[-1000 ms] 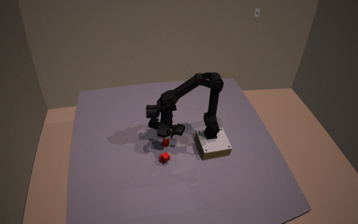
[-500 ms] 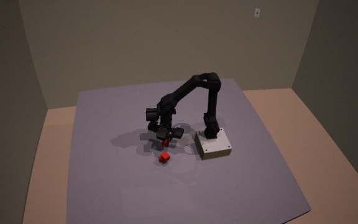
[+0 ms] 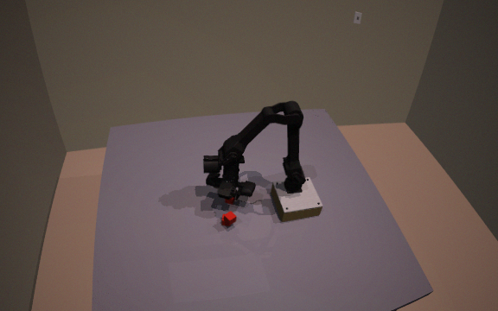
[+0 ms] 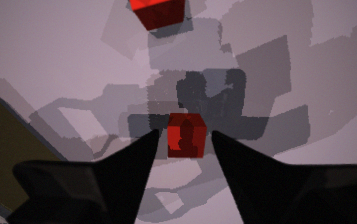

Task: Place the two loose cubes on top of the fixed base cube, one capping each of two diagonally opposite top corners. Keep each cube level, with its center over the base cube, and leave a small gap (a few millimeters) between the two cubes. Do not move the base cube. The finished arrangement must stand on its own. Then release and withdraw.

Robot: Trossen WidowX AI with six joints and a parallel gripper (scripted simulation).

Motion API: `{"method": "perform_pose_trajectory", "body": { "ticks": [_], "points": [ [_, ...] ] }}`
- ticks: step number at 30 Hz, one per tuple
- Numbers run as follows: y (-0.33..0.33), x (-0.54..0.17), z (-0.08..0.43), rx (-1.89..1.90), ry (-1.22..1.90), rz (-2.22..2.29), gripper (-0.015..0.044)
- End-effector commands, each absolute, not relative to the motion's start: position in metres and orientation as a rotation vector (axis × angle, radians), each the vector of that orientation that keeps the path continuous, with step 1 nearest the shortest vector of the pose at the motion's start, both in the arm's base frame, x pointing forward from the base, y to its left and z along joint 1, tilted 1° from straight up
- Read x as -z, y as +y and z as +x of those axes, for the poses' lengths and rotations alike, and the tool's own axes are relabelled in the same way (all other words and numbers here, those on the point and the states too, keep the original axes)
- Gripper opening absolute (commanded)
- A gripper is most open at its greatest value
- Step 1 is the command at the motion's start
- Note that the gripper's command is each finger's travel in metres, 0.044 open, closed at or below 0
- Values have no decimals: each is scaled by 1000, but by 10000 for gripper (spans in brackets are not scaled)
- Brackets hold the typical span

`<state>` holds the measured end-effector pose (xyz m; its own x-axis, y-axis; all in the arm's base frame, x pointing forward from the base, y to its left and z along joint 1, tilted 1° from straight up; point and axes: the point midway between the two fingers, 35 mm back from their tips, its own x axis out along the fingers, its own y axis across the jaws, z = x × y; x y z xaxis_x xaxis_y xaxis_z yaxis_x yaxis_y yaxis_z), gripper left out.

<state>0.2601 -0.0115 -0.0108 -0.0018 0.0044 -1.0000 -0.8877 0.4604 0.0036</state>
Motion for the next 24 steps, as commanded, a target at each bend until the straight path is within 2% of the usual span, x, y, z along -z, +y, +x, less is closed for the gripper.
{"method": "perform_pose_trajectory", "body": {
  "ticks": [1,5,24],
  "points": [
    [-12,14,259,-855,1399,-854,212],
    [-12,14,259,-855,1399,-854,107],
    [-13,-29,266,-855,1399,-854,105]
  ]
}}
